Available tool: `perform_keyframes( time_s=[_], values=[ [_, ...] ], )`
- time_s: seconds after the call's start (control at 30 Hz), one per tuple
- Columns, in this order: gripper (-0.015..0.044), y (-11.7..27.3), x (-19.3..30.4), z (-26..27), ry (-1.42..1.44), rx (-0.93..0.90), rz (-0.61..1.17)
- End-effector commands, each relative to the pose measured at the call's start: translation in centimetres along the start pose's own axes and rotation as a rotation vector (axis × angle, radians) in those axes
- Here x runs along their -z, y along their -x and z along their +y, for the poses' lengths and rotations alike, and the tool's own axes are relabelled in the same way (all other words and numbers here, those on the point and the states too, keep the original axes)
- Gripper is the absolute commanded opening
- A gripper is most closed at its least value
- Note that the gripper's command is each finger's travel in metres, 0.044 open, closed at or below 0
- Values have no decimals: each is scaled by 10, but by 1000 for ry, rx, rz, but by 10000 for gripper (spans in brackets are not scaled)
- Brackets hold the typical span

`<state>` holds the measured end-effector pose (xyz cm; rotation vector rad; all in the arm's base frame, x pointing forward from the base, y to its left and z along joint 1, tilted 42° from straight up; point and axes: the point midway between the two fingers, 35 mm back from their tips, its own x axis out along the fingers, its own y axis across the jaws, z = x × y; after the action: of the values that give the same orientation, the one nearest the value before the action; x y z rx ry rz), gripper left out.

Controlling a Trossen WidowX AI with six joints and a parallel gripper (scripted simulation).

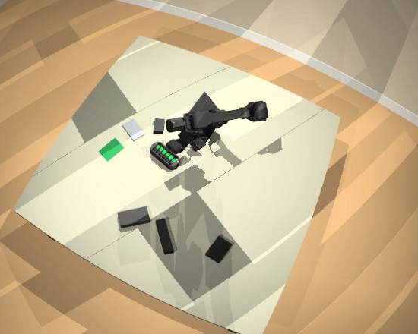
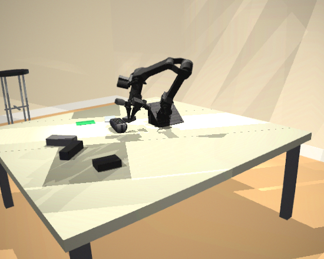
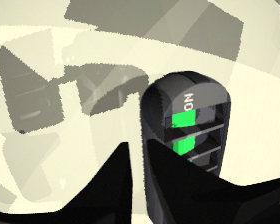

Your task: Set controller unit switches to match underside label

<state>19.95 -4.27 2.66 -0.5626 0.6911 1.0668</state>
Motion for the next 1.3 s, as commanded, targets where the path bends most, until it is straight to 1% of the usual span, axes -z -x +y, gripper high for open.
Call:
perform_keyframes(
  time_s=[0.0, 0.4, 0.83, 1.27],
  values=[
    [131, 5, 9, -11, -5, -28, -3],
    [440, 17, 52, -47, -18, -156, -53],
    [440, 18, 108, -68, -21, -274, -153],
    [440, 2, 110, -65, -21, -275, -155]
  ],
)
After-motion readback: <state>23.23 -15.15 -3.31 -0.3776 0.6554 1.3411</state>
